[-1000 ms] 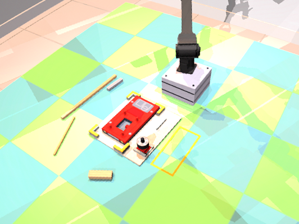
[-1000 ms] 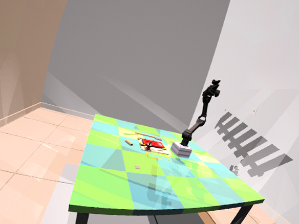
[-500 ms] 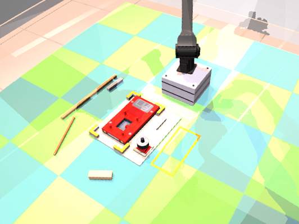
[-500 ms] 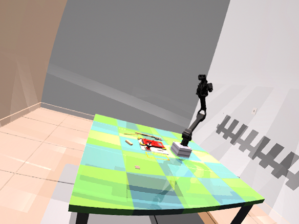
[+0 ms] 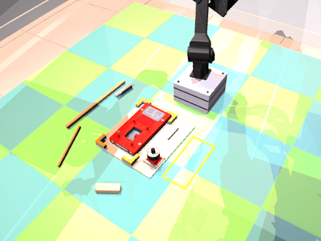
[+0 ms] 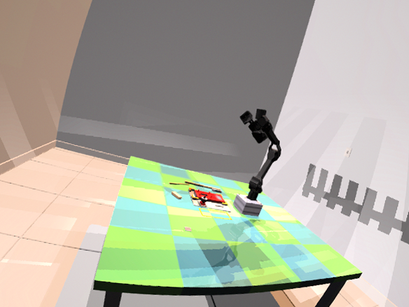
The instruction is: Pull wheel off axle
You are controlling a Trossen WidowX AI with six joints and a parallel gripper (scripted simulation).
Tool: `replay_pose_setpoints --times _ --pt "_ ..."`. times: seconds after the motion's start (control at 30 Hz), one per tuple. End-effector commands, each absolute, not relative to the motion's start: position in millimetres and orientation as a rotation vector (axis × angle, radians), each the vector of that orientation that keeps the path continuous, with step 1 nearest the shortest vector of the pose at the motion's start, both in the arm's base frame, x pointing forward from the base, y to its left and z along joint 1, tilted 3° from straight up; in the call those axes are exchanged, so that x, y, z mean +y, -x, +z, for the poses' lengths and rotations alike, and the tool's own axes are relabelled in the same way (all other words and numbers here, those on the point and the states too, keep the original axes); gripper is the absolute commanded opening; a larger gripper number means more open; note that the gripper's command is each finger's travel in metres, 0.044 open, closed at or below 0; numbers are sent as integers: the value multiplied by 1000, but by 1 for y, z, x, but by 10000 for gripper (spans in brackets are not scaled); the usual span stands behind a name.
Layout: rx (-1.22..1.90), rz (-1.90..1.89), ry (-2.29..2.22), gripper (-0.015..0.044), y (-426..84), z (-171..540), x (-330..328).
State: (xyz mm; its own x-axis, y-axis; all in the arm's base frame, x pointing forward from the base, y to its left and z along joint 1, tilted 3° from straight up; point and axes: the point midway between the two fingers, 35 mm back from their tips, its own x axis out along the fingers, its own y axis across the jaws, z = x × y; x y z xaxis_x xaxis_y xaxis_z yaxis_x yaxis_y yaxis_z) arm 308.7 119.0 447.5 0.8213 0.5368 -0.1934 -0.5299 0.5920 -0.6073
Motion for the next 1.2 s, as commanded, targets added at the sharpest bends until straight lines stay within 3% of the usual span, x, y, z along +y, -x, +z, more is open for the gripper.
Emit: replay_pose_setpoints --times 0.0,0.4,0.77,1.17 --pt "217 582 598 300 -344 396 105" --pt "892 282 197 300 -403 230 35" --pt "1499 -145 -89 300 -373 78 -29" --pt "1531 -172 -101 300 -364 70 -23"
